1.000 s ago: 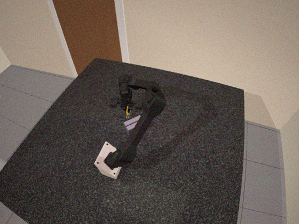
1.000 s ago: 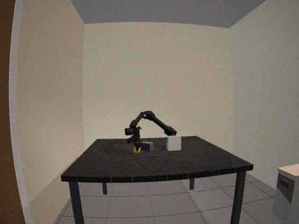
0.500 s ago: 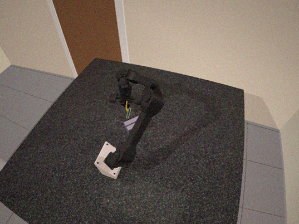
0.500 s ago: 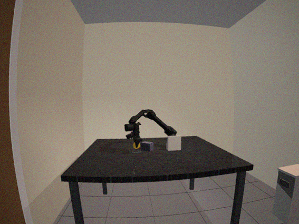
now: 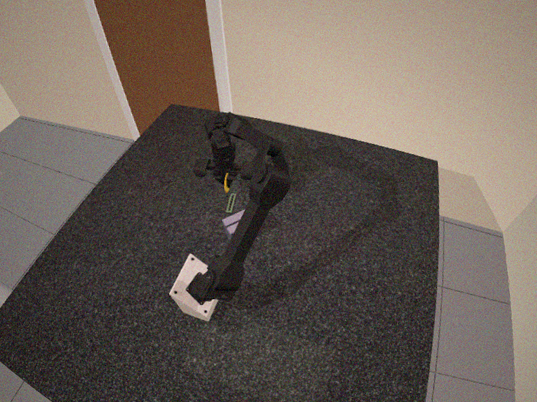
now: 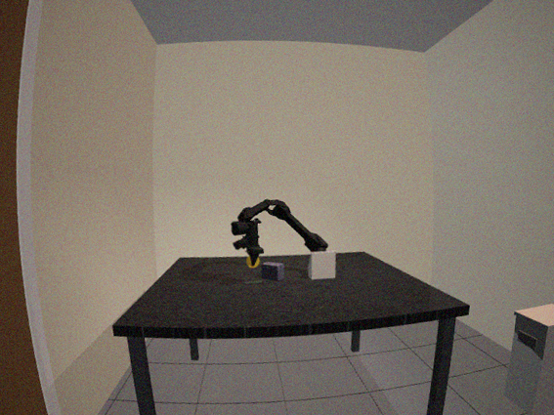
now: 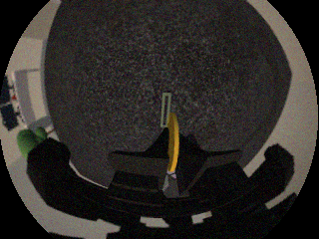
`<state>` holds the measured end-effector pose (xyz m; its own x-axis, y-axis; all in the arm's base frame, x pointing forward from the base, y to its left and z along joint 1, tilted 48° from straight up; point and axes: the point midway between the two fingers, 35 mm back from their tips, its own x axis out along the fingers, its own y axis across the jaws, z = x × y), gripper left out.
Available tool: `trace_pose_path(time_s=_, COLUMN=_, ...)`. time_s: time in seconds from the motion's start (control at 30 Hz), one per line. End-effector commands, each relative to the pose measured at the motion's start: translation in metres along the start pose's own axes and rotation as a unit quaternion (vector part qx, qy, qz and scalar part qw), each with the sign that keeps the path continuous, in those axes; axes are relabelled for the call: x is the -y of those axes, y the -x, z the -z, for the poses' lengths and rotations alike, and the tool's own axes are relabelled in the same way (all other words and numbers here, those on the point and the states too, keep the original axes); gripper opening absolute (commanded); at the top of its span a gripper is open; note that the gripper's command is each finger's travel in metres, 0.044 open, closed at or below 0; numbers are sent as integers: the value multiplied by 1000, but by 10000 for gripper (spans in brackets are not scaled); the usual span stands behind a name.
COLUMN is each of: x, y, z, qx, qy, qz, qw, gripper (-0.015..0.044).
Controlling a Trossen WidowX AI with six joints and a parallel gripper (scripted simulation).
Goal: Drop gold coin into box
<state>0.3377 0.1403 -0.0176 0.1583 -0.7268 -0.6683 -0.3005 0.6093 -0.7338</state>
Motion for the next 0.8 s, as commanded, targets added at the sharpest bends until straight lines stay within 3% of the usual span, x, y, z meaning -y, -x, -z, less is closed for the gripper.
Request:
trace_pose_path(time_s=0.0, x=0, y=13, z=-1, qx=3, qy=-4, qz=-3, qw=1000, gripper=0)
trace_pose_path(time_s=0.17, x=1, y=17, z=0, qx=3, qy=-16, qz=-3, qw=1000, gripper=0)
trace_pose_path(time_s=0.77, x=-1, y=18, z=0, qx=2, qy=-313, qz=-4, qw=950, gripper=0)
